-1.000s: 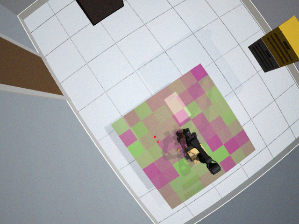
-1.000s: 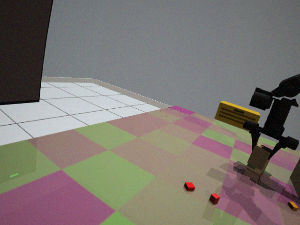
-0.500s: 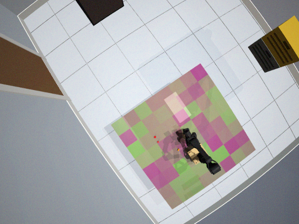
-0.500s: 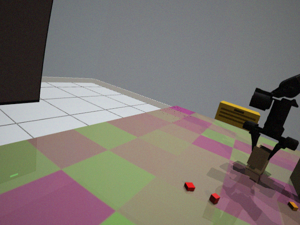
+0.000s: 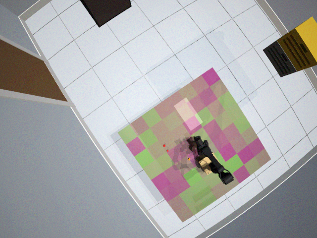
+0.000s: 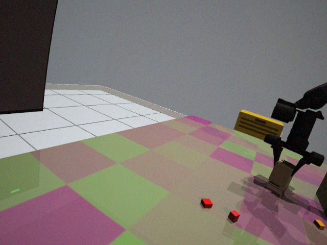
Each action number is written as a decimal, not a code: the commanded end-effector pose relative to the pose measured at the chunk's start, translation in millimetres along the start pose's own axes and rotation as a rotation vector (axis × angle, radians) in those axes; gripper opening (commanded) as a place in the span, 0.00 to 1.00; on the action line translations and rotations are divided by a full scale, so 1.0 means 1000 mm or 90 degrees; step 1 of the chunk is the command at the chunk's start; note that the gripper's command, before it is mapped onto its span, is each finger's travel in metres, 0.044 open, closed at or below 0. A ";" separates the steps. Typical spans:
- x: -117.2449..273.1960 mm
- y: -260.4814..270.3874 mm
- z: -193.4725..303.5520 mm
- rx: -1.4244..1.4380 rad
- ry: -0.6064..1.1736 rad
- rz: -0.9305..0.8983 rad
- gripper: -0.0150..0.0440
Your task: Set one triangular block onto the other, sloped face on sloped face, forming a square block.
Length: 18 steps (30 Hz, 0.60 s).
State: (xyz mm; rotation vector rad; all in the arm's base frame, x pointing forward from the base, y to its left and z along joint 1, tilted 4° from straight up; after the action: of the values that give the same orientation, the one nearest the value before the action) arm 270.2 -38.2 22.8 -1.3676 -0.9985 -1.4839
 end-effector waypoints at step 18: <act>-0.011 -0.001 -0.004 0.002 0.002 0.000 0.25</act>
State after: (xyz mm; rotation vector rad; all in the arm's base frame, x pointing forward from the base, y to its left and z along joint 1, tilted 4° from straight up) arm 268.3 -41.1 12.4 -1.3693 -0.9963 -1.4825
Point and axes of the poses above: the point midway between the two fingers, 35 mm back from their tips, its own x axis back along the fingers, its own y axis across the jaws, z = x × y, the point moved 4 cm from there along x, back along the fingers, and after that the axes turned 11 degrees about x, right-handed, at the moved point
